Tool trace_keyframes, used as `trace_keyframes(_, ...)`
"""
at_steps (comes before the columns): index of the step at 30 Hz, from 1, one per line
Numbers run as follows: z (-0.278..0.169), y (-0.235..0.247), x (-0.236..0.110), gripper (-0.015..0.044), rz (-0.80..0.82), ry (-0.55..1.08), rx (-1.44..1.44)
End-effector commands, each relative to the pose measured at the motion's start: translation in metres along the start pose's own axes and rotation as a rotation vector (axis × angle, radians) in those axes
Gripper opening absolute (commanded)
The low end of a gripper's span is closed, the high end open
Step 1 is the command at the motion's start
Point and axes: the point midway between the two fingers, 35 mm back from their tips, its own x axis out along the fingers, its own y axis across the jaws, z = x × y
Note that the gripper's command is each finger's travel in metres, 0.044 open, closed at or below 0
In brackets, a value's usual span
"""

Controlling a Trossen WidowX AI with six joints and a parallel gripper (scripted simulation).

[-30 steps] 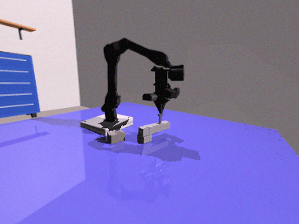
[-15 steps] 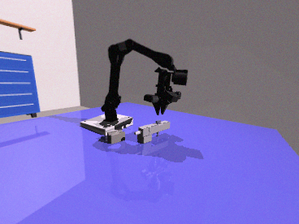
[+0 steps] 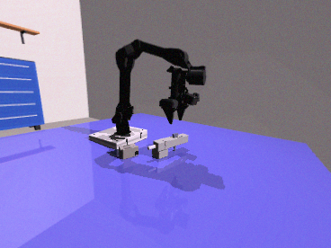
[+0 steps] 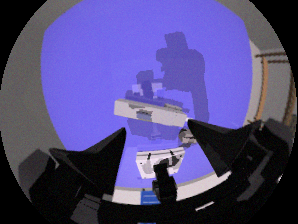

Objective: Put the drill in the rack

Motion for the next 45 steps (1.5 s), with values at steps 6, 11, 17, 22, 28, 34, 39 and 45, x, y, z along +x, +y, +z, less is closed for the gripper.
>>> trace_keyframes(6, -0.026, -0.079, 0.044, 0.0440, -0.017, 0.014, -0.702)
trace_keyframes(11, -0.040, -0.102, 0.059, 0.0440, -0.014, 0.024, -0.935)
trace_keyframes(17, -0.057, -0.123, 0.075, 0.0440, -0.005, 0.027, -1.227)
trace_keyframes(22, -0.058, -0.124, 0.076, 0.0440, -0.004, 0.027, -1.242)
trace_keyframes(28, -0.058, -0.124, 0.076, 0.0440, -0.004, 0.027, -1.242)
trace_keyframes(34, -0.058, -0.124, 0.076, 0.0440, -0.004, 0.027, -1.242)
trace_keyframes(39, -0.058, -0.124, 0.076, 0.0440, -0.004, 0.027, -1.242)
trace_keyframes(45, -0.057, -0.123, 0.081, 0.0440, -0.004, 0.027, -1.242)
